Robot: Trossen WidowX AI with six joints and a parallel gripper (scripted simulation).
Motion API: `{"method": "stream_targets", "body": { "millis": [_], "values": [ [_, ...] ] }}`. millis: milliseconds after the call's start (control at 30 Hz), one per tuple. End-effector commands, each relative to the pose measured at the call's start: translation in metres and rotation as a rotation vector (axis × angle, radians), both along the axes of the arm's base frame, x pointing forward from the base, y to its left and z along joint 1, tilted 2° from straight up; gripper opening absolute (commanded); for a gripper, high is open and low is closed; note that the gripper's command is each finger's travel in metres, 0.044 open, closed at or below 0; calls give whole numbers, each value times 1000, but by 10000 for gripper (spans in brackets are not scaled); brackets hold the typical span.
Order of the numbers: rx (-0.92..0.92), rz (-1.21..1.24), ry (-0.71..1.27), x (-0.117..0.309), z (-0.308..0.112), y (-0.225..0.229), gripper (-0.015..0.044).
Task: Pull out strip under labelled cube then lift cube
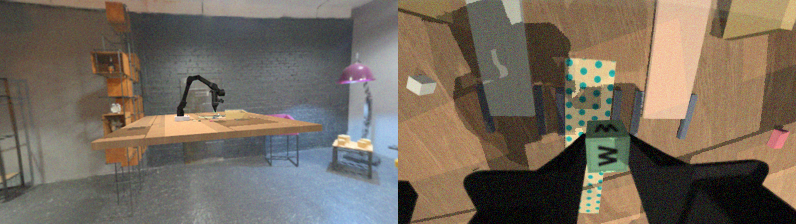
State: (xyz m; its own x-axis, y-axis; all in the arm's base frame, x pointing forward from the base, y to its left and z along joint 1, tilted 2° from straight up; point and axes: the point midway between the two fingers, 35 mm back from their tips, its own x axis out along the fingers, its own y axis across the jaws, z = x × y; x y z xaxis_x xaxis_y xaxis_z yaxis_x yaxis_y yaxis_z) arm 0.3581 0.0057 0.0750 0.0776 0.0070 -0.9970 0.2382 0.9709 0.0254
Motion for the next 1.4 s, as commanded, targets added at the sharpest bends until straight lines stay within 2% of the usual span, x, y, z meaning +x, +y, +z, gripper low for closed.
{"method": "stream_targets", "body": {
  "millis": [0,433,567,767,1367],
  "values": [
    [5,4,12,-10,-1,0,0],
    [5,4,16,-55,-5,0,0],
    [5,4,16,-56,-1,-1,0],
    [5,4,16,-58,30,-1,0],
    [5,4,16,-58,31,-1,0]
  ]
}}
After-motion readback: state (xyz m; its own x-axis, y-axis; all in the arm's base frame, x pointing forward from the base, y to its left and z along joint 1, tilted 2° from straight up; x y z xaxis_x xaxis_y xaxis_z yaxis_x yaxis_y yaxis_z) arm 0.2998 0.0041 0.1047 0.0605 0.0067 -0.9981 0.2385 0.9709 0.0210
